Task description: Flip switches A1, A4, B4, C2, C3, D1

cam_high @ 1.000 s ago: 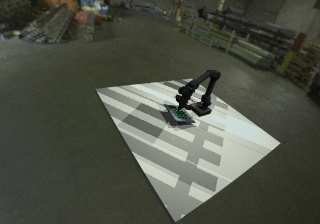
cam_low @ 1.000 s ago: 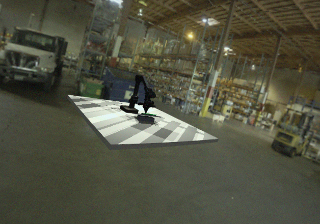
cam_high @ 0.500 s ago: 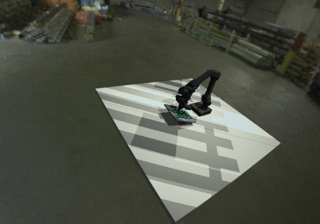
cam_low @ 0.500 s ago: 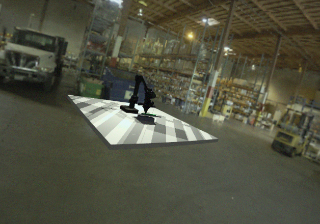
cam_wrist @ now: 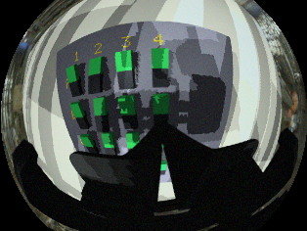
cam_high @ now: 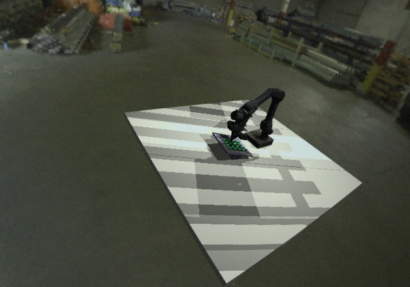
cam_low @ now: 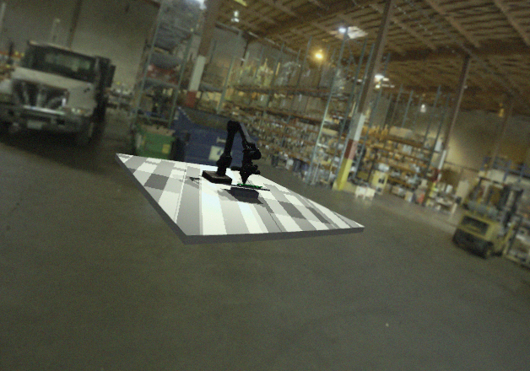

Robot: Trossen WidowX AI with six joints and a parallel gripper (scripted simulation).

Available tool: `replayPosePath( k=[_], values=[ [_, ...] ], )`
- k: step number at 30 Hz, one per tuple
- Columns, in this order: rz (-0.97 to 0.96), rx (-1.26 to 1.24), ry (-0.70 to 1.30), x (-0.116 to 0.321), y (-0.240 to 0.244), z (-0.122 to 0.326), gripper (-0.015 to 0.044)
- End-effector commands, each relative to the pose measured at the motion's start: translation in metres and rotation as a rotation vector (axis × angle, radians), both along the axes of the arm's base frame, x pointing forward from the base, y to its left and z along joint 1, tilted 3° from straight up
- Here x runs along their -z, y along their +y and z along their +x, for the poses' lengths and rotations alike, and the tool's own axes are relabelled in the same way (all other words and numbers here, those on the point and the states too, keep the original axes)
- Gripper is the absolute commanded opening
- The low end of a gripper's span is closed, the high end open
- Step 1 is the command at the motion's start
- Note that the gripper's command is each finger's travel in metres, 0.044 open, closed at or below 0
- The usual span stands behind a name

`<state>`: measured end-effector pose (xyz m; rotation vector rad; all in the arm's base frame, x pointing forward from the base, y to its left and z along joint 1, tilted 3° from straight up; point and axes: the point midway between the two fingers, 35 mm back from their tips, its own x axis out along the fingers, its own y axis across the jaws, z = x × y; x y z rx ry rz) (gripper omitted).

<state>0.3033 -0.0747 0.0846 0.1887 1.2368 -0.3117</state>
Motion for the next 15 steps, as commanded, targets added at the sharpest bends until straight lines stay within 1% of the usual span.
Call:
replayPosePath(
  k=[1, 2, 4, 10, 15],
  values=[
    [0.001, -0.002, 0.003, -0.036, 0.004, -0.006, 0.0000],
    [0.003, -0.002, 0.009, -0.049, 0.005, -0.011, 0.0000],
    [0.004, -0.003, 0.013, -0.059, 0.007, -0.015, 0.0000],
    [0.004, -0.003, 0.013, -0.058, 0.009, -0.015, 0.0000],
    [0.009, -0.003, 0.015, -0.048, 0.060, -0.026, 0.0000]
  ],
)
